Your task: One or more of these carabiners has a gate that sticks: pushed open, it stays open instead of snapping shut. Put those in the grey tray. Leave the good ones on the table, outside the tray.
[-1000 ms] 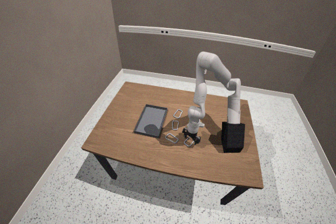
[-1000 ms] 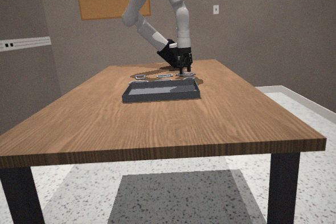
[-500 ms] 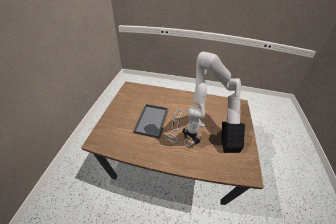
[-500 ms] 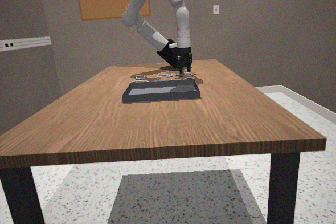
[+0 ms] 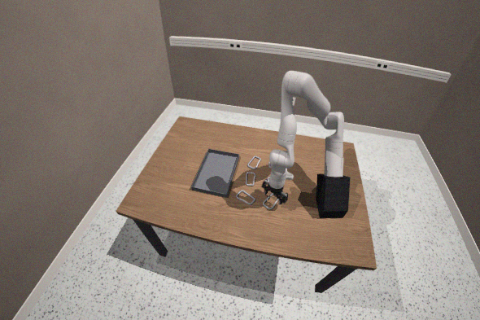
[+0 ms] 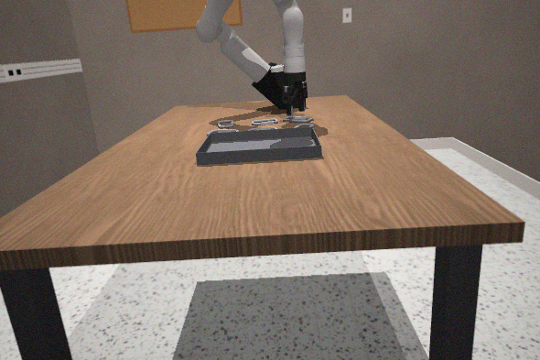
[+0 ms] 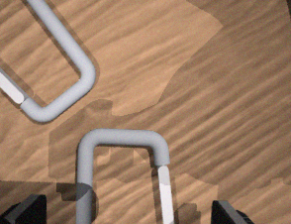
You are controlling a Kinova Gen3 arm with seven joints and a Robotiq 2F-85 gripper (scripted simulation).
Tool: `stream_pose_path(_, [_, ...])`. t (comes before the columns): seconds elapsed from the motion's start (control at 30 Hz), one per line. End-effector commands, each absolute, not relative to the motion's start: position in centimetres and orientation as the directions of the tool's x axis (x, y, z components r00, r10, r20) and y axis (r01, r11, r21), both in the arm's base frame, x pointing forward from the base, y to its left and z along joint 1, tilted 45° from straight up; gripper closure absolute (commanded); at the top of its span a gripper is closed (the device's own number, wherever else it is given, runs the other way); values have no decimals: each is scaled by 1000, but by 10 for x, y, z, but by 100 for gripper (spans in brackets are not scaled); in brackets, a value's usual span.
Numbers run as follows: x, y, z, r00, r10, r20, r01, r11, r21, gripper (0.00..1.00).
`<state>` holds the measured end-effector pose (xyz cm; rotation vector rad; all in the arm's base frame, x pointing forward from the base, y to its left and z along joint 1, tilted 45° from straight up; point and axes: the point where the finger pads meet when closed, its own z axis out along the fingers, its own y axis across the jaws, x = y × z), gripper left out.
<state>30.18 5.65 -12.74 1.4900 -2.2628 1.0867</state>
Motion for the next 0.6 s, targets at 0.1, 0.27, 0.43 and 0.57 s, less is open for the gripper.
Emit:
stream_pose_path(0.1, [291,109,-79,-462,-712,529,-861,218,-459,0])
stream_pose_path(0.27, [291,109,-79,-462,-712,529,-861,218,-459,0])
stream_pose_path(0.43, [292,109,-79,-461,-712,529,-862,217,-458,0])
stream_pose_path(0.57, [292,109,-79,-461,-712,529,-862,217,-458,0])
